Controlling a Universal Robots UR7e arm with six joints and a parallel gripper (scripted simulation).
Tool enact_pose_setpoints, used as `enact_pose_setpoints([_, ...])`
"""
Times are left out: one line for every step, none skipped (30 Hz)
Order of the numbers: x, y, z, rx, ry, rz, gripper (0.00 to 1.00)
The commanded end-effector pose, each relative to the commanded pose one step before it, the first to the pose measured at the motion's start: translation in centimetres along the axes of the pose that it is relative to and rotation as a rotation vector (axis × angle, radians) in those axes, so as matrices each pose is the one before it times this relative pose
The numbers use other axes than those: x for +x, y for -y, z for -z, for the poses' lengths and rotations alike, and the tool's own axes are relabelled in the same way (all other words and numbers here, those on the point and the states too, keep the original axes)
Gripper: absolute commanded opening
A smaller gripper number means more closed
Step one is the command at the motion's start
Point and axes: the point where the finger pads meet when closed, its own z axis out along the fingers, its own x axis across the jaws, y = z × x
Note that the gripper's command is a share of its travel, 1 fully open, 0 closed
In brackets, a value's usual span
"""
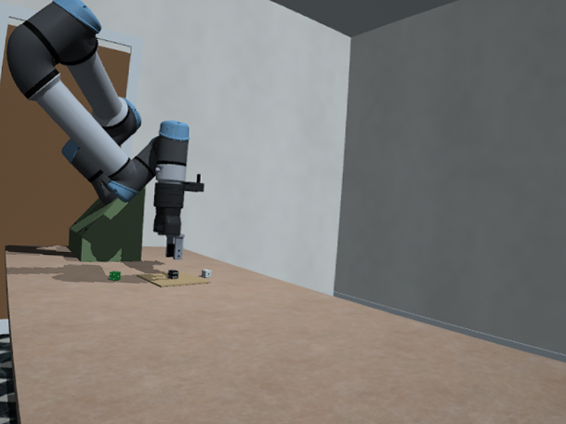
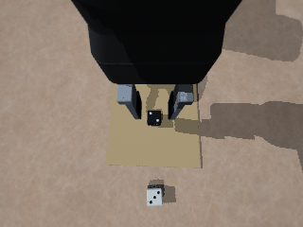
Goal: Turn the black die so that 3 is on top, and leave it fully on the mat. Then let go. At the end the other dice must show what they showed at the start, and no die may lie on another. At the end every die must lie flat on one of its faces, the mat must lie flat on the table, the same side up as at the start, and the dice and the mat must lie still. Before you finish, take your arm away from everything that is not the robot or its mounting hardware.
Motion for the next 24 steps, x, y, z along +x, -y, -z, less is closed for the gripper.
enact_pose_setpoints([0.056,0.000,-0.460,-0.00010,-0.00248,-0.00019,0.70])
enact_pose_setpoints([0.001,0.002,-0.153,-0.00001,0.00000,0.00000,0.70])
enact_pose_setpoints([0.003,0.002,-0.151,0.00001,0.00000,0.00000,0.70])
enact_pose_setpoints([0.002,0.002,-0.147,0.00000,0.00000,0.00000,0.70])
enact_pose_setpoints([0.001,0.002,-0.142,-0.00001,0.00000,0.00000,0.70])
enact_pose_setpoints([0.003,0.002,-0.139,0.00001,0.00000,0.00000,0.70])
enact_pose_setpoints([0.002,0.002,-0.133,0.00000,0.00000,0.00000,0.70])
enact_pose_setpoints([0.001,0.002,-0.126,-0.00001,0.00000,0.00000,0.70])
enact_pose_setpoints([0.002,0.002,-0.120,0.00000,0.00000,0.00000,0.70])
enact_pose_setpoints([0.002,0.002,-0.114,0.00001,0.00000,0.00000,0.70])
enact_pose_setpoints([0.002,0.001,-0.106,0.00000,0.00000,0.00000,0.70])
enact_pose_setpoints([0.001,0.001,-0.098,0.00000,0.00000,0.00000,0.70])
enact_pose_setpoints([0.001,0.001,-0.090,-0.00001,0.00000,0.00000,0.70])
enact_pose_setpoints([0.002,0.001,-0.082,0.00001,0.00000,0.00000,0.70])
enact_pose_setpoints([0.000,0.000,0.000,0.00000,0.00000,0.00000,0.70])
enact_pose_setpoints([0.000,0.000,0.000,0.00000,0.00000,0.00000,0.70])
enact_pose_setpoints([0.002,0.001,-0.074,0.00000,0.00000,0.00000,0.70])
enact_pose_setpoints([0.001,0.001,-0.065,0.00000,0.00000,0.00000,0.70])
enact_pose_setpoints([0.001,0.001,-0.057,0.00000,0.00000,0.00000,0.70])
enact_pose_setpoints([0.001,0.001,-0.048,0.00000,0.00000,0.00000,0.70])
enact_pose_setpoints([0.000,0.001,-0.040,0.00000,0.00000,0.00000,0.70])
enact_pose_setpoints([0.000,0.000,-0.032,0.00000,0.00000,0.00000,0.70])
enact_pose_setpoints([0.000,0.000,-0.025,0.00000,0.00000,0.00000,0.70])
enact_pose_setpoints([0.000,0.000,-0.019,0.00000,0.00000,0.00000,0.70])
